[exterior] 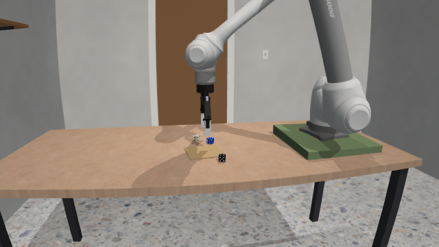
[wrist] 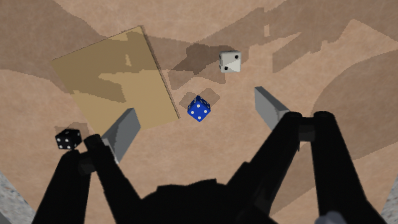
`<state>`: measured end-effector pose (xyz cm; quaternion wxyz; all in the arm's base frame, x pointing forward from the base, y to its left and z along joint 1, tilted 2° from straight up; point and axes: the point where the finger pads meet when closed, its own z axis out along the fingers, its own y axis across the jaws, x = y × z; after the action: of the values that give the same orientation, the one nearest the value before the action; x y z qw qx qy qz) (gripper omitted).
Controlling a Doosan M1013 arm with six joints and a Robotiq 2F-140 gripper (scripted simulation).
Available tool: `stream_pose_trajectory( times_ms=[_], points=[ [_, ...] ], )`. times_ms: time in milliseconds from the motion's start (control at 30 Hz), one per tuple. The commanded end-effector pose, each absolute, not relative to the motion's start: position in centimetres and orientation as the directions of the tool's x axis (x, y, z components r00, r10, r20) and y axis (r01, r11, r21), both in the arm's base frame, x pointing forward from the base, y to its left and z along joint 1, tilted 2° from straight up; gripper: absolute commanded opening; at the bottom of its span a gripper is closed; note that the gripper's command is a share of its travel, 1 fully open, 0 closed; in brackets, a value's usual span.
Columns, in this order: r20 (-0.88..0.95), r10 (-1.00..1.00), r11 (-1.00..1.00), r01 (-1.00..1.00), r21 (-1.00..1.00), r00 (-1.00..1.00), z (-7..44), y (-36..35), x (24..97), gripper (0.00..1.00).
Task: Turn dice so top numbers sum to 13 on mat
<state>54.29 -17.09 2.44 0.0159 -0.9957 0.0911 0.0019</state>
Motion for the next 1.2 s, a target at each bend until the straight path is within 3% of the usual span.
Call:
stream_pose_trajectory(
  times_ms=[0,800,1167],
  points=[
    [-0.007,-0.181,-0.983,-0.181,-0.031,0.983,2.4,-17.1,54.3,1.0],
    [-0.007,-0.181,-0.983,-0.181,-0.031,0.983,2.5,-14.2,54.6,1.0],
    [-0.007,-0.181,-0.983,-0.181,-0.031,0.983,2.8,-5.2,55.6,1.0]
  ],
)
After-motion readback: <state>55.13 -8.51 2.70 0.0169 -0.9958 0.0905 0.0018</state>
